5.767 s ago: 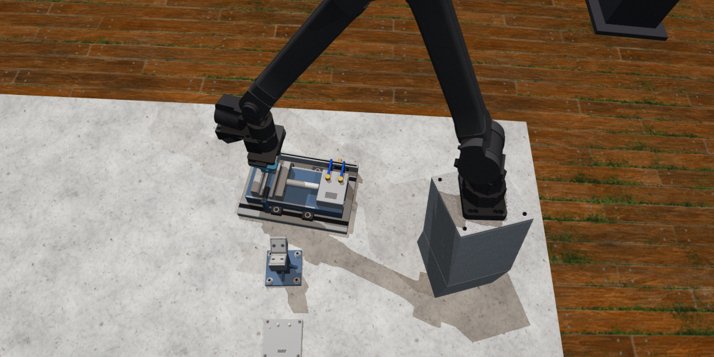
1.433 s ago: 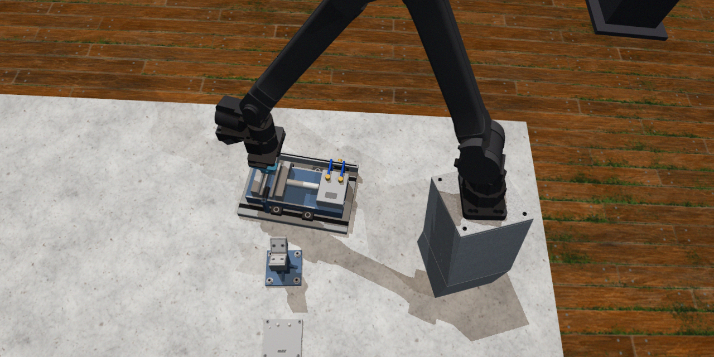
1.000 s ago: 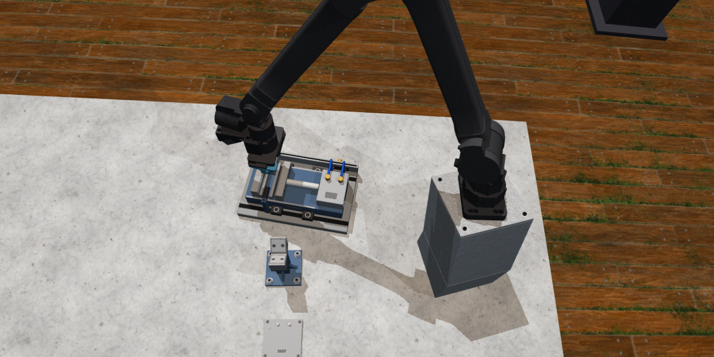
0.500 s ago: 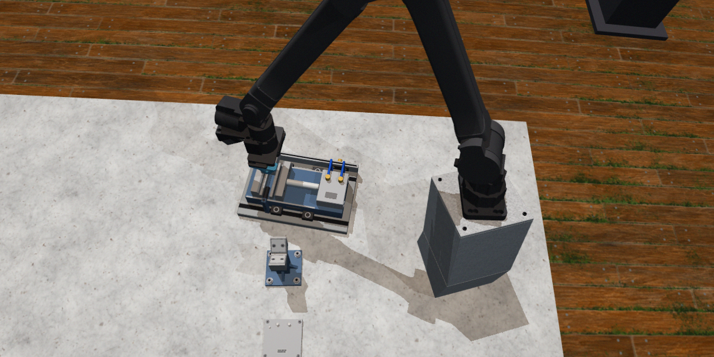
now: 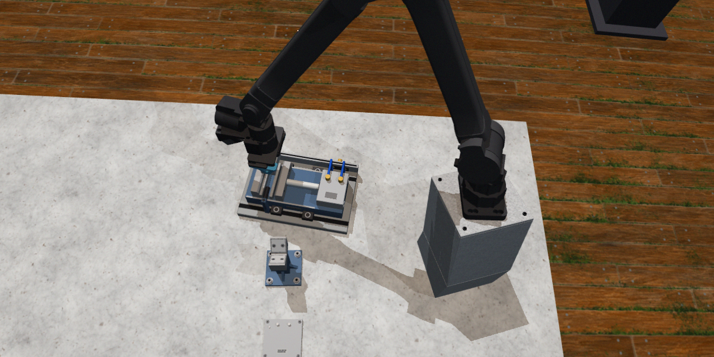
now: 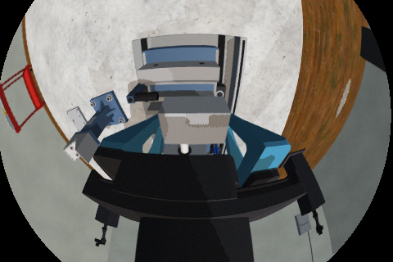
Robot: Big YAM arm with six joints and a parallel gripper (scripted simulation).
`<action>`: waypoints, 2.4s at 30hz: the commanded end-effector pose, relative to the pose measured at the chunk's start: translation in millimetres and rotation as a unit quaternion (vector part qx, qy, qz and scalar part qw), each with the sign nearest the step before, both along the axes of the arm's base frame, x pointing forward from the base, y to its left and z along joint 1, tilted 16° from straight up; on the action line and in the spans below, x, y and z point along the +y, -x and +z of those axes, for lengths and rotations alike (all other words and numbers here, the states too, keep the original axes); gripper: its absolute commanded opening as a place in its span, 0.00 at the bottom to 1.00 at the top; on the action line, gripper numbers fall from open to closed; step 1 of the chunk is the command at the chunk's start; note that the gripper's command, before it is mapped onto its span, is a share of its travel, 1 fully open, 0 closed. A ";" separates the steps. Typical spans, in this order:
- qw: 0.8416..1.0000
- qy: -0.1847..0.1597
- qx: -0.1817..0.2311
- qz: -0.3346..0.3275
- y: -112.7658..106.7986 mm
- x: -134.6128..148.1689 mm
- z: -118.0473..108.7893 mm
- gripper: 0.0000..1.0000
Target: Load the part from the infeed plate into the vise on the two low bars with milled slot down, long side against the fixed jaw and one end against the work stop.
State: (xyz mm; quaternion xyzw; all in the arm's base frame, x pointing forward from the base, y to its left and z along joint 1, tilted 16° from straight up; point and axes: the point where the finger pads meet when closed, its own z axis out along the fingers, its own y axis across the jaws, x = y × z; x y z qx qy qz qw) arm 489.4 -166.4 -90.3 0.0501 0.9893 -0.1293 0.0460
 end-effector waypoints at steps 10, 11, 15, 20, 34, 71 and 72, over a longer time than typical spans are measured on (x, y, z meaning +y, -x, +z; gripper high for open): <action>1.000 0.004 -0.020 0.003 -18.4 -7.7 7.2 0.00; 1.000 0.004 -0.020 0.003 -18.4 -7.7 7.2 0.00; 1.000 0.004 -0.020 0.003 -18.4 -7.7 7.2 0.00; 1.000 0.004 -0.019 0.003 -18.2 -7.8 6.4 0.00; 1.000 0.003 -0.017 0.004 -17.5 -8.5 0.7 0.00; 1.000 0.003 -0.016 0.005 -17.0 -12.2 -19.0 0.00; 1.000 0.003 -0.016 0.005 -17.0 -12.2 -19.0 0.00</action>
